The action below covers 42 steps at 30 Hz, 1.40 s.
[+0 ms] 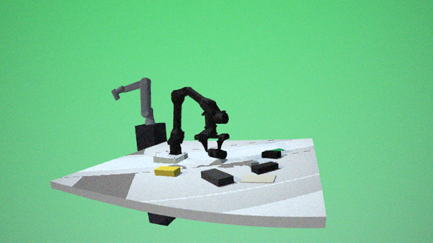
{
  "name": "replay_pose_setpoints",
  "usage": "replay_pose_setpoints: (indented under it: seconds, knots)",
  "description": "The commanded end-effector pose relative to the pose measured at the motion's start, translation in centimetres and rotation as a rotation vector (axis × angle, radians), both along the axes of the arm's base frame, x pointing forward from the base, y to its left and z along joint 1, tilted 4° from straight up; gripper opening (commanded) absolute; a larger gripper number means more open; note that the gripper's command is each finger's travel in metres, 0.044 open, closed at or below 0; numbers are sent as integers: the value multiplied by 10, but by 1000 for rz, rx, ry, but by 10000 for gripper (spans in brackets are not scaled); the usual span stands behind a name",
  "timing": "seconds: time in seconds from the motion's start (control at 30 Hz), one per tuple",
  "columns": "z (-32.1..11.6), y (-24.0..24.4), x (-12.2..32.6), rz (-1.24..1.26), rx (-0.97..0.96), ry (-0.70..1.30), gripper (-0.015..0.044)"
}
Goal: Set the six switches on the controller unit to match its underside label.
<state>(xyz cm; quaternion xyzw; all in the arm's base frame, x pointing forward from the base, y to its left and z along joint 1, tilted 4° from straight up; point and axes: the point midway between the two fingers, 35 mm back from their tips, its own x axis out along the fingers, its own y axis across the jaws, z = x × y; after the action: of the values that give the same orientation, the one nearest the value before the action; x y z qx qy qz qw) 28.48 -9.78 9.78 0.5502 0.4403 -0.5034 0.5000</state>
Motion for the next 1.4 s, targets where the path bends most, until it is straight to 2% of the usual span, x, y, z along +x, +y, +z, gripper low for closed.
replay_pose_setpoints:
  seconds: [0.0, 1.37]
  knots:
    - [-5, 2, 0, 3, 8, 1, 336]
    - [-33, 2, 3, 3, 8, 1, 336]
